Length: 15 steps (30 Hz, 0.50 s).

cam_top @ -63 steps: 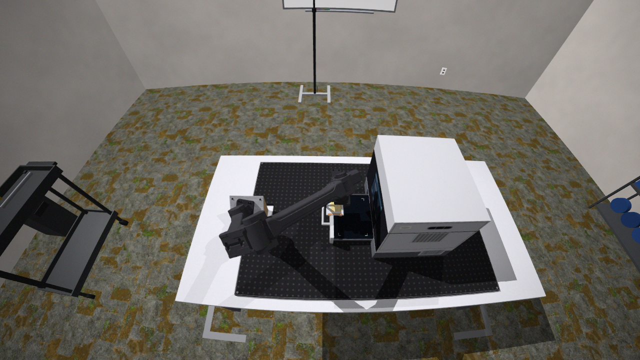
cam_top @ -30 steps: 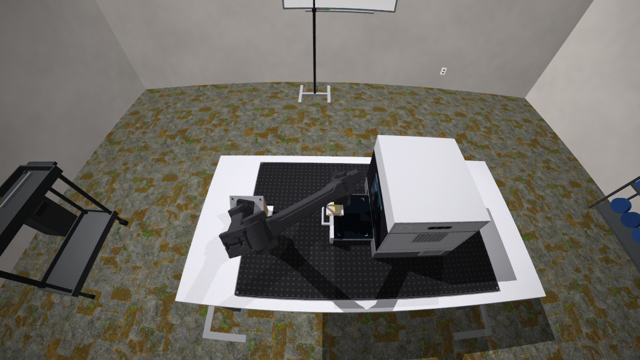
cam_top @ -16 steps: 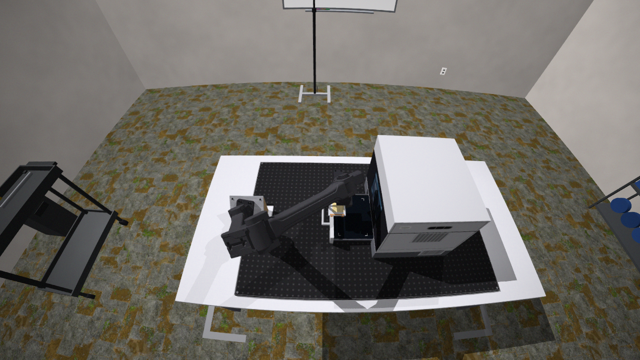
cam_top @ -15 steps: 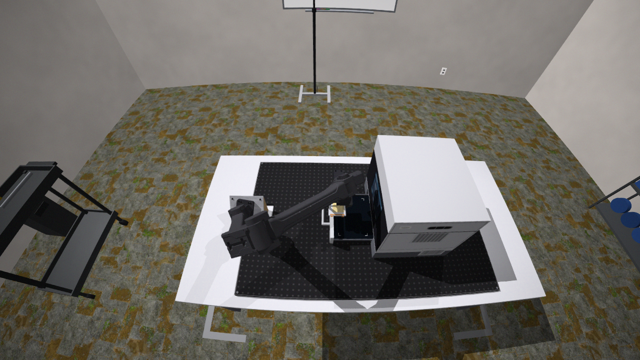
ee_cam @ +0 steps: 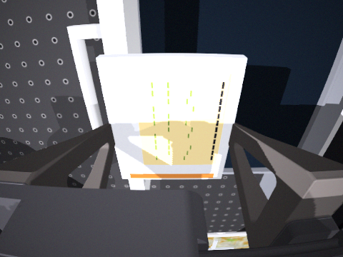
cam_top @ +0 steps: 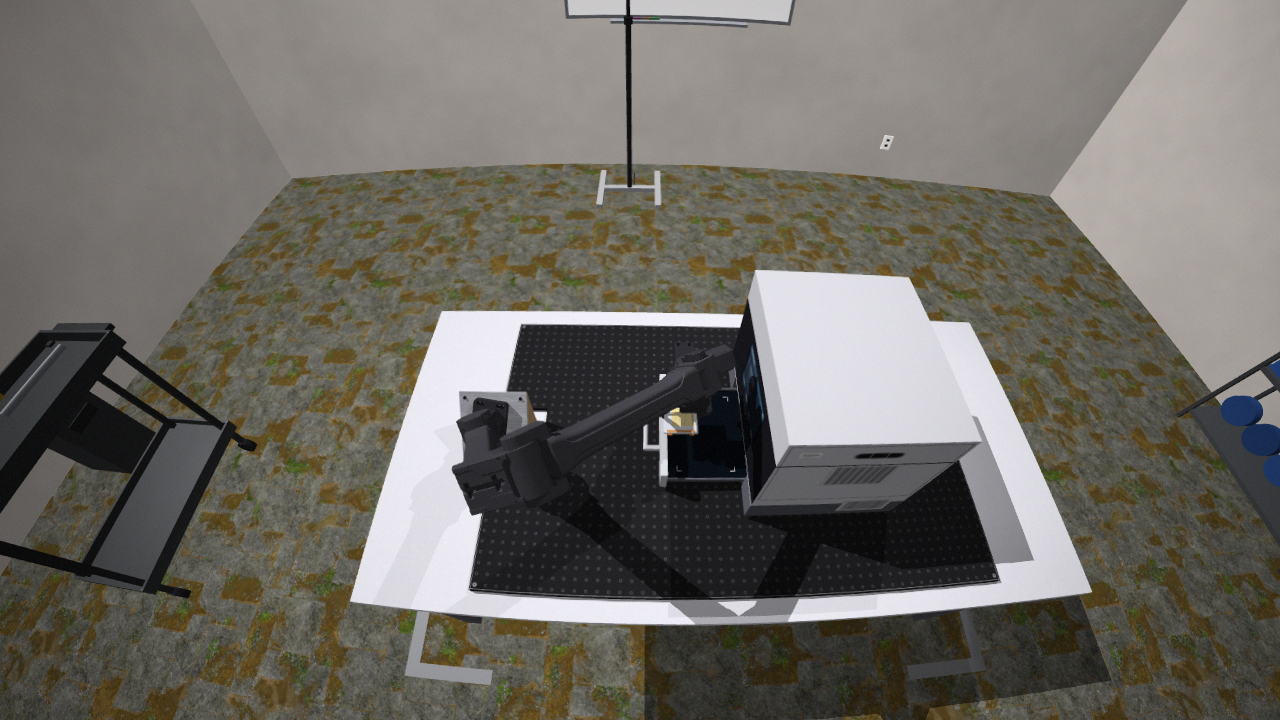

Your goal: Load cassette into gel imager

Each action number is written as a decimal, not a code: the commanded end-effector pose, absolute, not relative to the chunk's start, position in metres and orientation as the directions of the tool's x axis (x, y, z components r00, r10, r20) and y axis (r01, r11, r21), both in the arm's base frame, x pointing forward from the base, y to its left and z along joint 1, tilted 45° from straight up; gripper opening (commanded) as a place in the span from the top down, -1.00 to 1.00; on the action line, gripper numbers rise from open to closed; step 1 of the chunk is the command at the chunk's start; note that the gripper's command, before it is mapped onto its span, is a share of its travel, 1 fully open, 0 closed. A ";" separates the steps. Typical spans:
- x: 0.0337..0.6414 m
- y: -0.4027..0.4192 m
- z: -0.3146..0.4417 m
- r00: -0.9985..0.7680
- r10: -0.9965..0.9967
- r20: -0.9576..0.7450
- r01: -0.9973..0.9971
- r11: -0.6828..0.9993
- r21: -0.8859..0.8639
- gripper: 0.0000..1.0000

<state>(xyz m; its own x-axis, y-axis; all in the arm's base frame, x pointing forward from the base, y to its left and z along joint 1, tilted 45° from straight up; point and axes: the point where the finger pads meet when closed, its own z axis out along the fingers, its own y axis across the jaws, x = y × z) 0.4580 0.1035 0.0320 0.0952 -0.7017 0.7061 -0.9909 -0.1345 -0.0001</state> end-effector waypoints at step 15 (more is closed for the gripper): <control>0.499 0.102 0.031 0.065 -0.715 0.696 -0.991 -0.129 -0.040 -0.56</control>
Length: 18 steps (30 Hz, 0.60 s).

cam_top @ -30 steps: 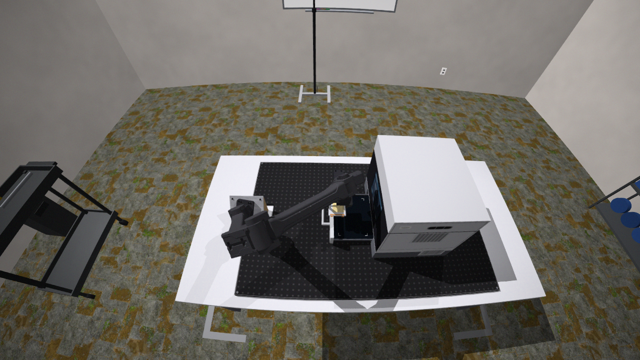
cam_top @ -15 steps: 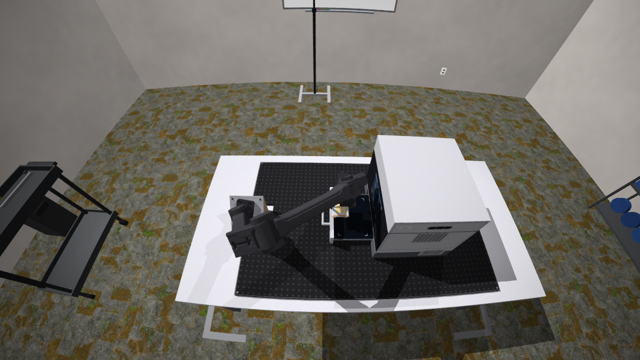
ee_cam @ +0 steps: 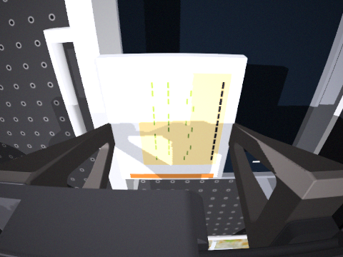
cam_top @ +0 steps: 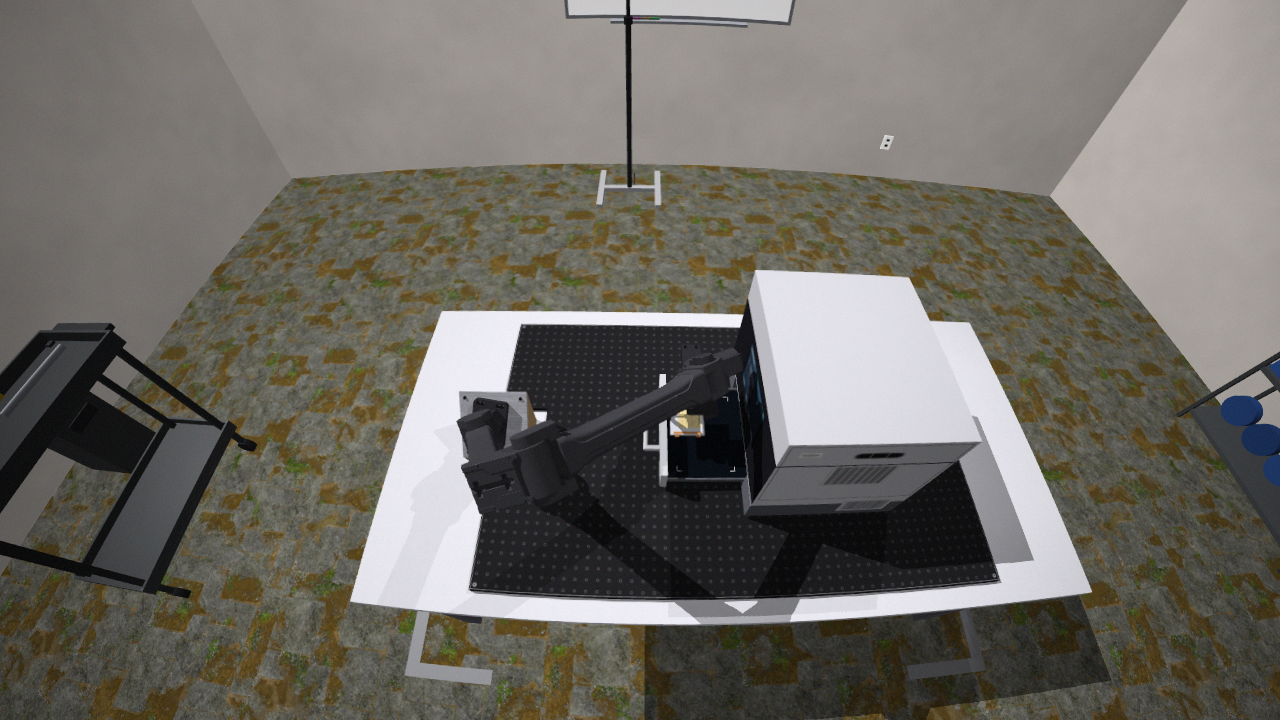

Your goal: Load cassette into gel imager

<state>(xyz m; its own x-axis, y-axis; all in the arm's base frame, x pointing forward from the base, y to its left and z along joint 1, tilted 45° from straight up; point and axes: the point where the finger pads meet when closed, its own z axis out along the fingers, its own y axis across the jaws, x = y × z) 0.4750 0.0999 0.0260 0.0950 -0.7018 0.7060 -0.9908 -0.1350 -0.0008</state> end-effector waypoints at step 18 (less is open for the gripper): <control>0.503 0.104 0.030 0.067 -0.715 0.696 -0.990 -0.135 -0.043 -0.56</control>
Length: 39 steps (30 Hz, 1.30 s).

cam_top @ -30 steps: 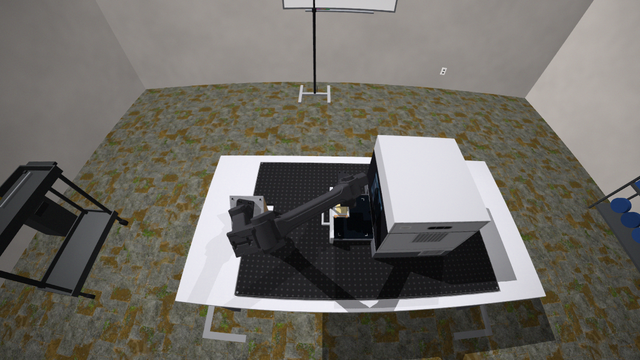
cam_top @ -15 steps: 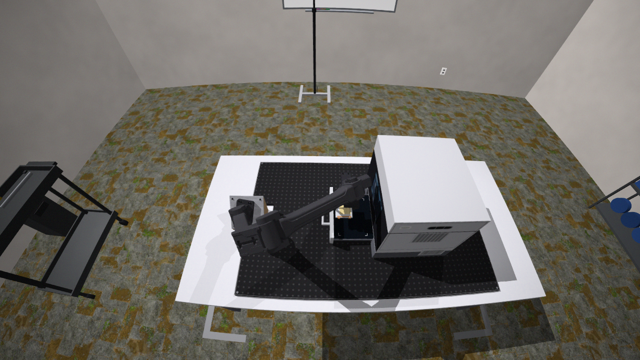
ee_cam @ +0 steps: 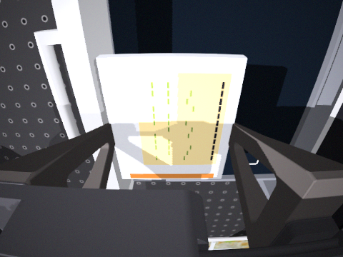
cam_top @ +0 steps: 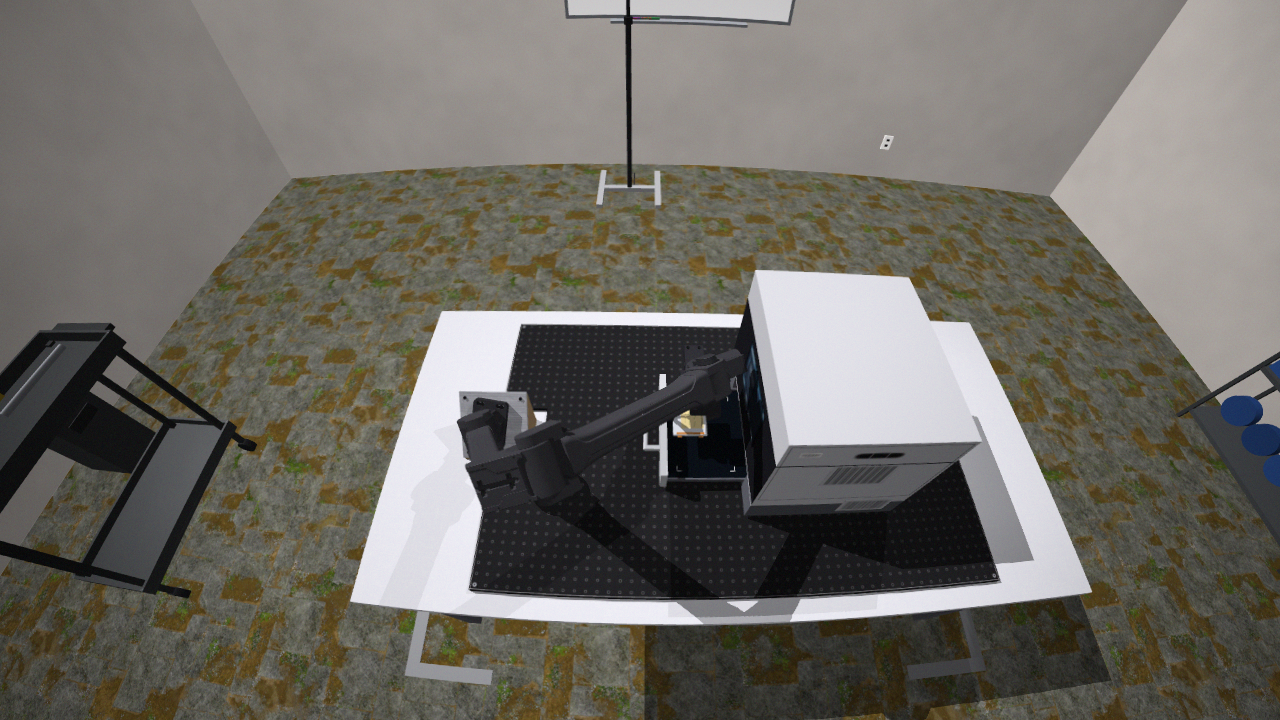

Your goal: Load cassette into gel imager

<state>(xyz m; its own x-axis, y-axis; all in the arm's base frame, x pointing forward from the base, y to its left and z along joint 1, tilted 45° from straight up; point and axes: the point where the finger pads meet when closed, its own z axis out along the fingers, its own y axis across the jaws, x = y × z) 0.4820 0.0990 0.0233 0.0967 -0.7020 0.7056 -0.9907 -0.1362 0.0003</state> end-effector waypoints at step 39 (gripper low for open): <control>0.509 0.093 0.021 0.065 -0.714 0.697 -0.991 -0.129 -0.040 -0.56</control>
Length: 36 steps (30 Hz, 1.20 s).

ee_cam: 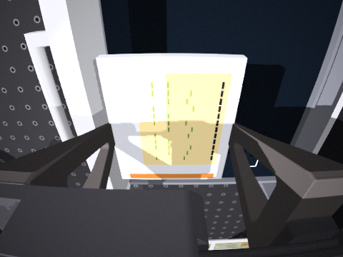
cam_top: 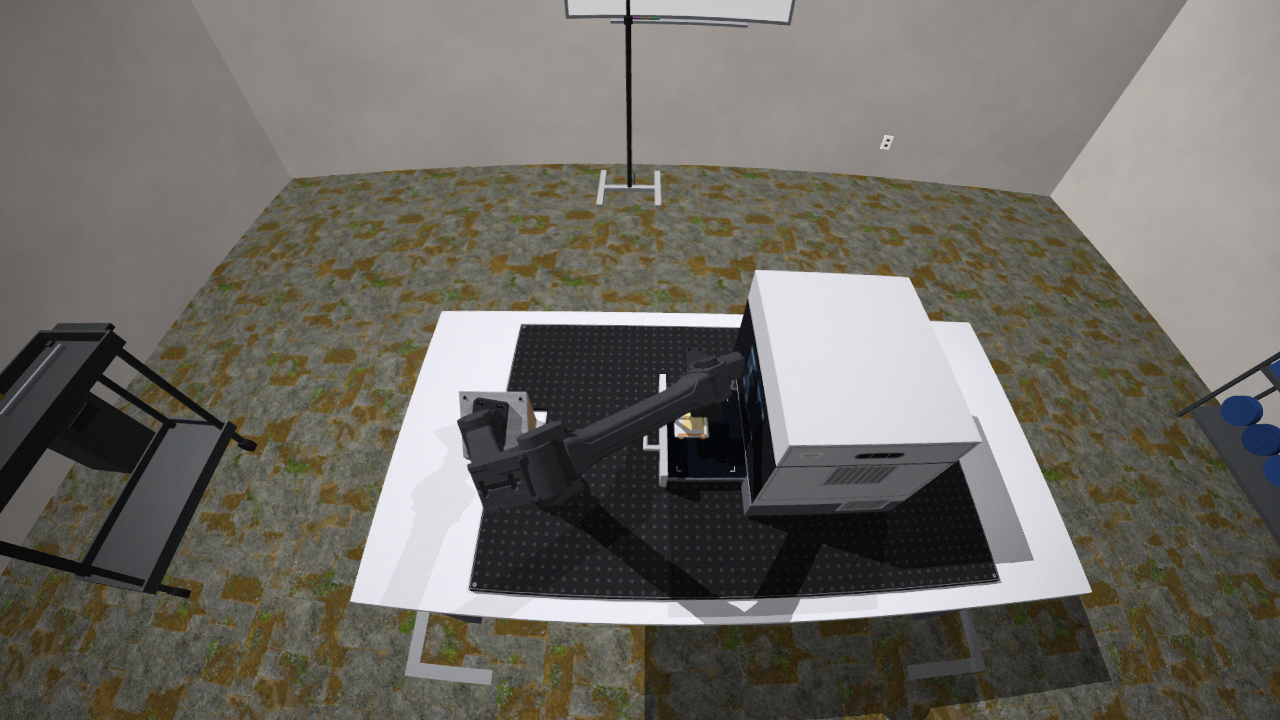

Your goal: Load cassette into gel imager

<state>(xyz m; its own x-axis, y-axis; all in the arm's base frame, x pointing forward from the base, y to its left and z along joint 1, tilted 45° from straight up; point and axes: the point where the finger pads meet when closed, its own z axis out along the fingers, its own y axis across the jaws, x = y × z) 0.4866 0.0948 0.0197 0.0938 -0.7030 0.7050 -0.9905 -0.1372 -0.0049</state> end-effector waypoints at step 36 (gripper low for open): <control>0.509 0.062 -0.015 0.090 -0.703 0.705 -0.991 -0.131 -0.004 -0.56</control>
